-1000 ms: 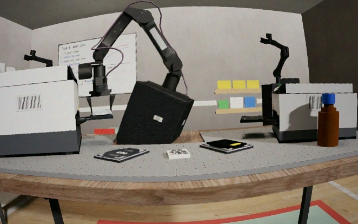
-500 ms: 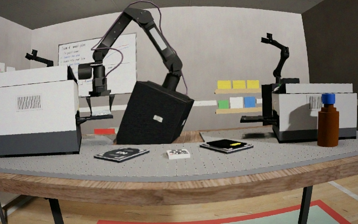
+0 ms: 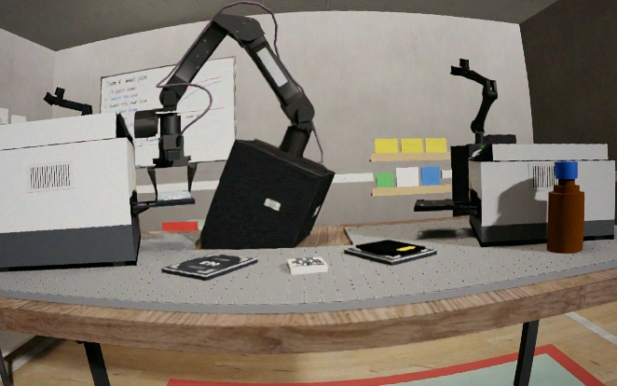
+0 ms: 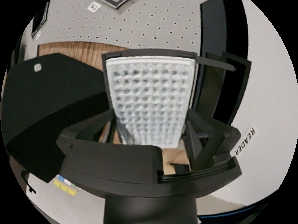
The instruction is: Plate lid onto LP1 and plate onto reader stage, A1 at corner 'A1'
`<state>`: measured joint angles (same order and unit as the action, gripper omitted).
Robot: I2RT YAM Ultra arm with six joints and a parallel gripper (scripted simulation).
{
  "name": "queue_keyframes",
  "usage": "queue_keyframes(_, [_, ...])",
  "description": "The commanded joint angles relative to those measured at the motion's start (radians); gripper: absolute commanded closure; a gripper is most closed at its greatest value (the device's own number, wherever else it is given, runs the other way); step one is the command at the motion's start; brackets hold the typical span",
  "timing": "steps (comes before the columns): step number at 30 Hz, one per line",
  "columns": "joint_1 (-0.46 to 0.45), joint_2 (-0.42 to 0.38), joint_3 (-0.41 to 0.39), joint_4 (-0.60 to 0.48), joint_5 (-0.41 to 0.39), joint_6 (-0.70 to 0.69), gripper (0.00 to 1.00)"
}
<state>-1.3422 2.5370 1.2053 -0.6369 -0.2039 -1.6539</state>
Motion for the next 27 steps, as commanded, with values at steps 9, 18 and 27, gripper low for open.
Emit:
queue_keyframes(9, [0.003, -0.020, -0.021, 0.017, -0.015, 0.009, 0.14])
queue_keyframes(18, [0.003, -0.026, 0.017, -0.006, -0.015, 0.008, 0.14])
queue_keyframes(27, [-0.001, -0.010, -0.002, 0.004, -0.007, 0.003, 0.00])
